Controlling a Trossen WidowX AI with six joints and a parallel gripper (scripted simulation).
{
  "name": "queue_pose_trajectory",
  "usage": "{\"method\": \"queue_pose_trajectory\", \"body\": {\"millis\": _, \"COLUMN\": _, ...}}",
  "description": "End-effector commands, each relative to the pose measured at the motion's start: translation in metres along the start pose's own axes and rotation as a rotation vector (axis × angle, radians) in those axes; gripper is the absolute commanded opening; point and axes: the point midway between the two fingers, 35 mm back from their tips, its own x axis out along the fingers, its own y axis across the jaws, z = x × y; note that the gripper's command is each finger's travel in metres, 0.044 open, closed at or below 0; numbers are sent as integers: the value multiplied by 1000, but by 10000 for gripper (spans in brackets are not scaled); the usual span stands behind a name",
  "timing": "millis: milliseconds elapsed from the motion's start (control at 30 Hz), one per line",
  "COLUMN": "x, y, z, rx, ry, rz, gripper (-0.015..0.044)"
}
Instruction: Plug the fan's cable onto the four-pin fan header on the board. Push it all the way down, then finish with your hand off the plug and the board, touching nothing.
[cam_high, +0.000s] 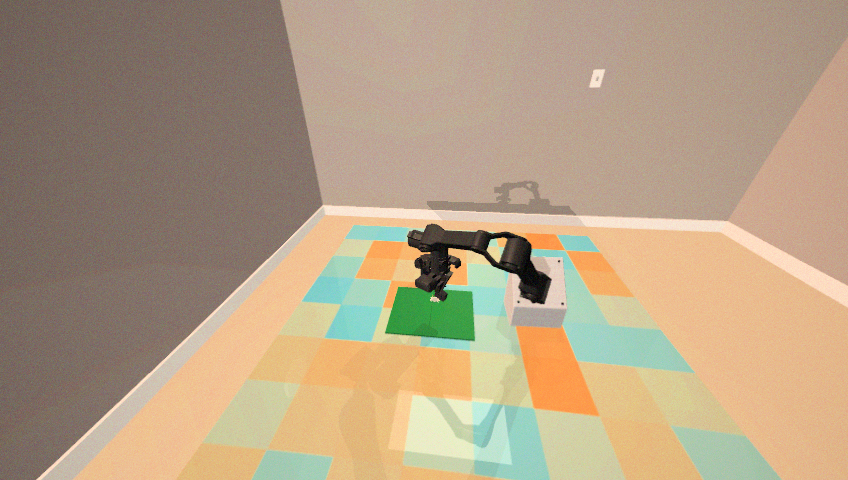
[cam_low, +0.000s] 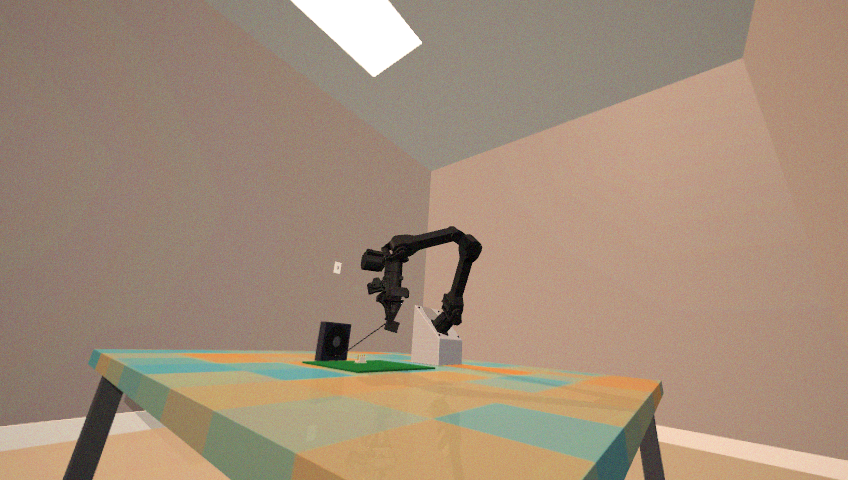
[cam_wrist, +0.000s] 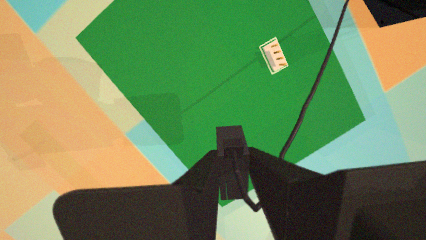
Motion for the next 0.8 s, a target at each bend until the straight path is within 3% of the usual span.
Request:
{"method": "queue_pose_trajectory", "body": {"millis": 0, "x": -1, "y": 1, "z": -3, "rx": 1, "ry": -22, "rz": 4, "gripper": 0}}
{"method": "queue_pose_trajectory", "body": {"millis": 767, "x": 26, "y": -13, "z": -2, "rx": -32, "ry": -128, "rz": -175, "gripper": 0}}
